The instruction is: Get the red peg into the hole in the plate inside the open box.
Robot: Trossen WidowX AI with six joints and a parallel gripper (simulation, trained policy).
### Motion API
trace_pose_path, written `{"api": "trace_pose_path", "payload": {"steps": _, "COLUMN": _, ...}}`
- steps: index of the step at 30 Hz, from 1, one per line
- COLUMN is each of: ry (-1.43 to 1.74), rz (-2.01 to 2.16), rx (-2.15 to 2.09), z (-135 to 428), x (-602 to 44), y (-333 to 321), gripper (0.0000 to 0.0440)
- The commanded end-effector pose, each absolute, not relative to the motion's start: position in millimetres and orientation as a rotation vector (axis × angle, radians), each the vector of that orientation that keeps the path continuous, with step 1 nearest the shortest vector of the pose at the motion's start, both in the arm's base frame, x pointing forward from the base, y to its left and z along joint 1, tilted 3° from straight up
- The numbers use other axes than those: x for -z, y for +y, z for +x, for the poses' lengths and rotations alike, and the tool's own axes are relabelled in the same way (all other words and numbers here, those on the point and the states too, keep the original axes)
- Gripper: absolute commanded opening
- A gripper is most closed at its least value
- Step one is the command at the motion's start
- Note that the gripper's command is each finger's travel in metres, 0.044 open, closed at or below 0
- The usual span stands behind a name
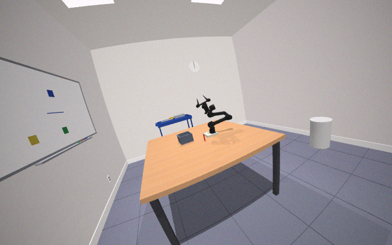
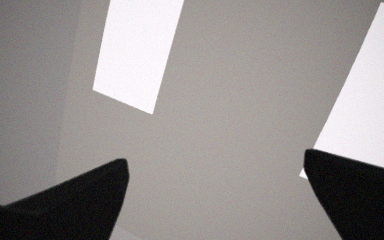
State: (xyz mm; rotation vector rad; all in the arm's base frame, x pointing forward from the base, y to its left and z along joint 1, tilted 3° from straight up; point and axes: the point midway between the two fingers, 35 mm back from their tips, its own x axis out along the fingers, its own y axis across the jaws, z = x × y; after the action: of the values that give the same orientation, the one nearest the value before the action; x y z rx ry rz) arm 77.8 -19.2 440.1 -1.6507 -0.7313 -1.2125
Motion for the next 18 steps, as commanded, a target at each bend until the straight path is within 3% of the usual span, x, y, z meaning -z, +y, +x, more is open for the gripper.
{"api": "trace_pose_path", "payload": {"steps": 1, "ry": -0.743, "rz": -1.620, "rx": 1.198, "z": 78, "x": -442, "y": -20, "gripper": 0.0424}}
{"api": "trace_pose_path", "payload": {"steps": 2, "ry": -0.752, "rz": -1.590, "rx": 1.178, "z": 79, "x": -443, "y": -20, "gripper": 0.0440}}
{"api": "trace_pose_path", "payload": {"steps": 18, "ry": -0.745, "rz": -1.154, "rx": 0.823, "z": 120, "x": -446, "y": -33, "gripper": 0.0440}}
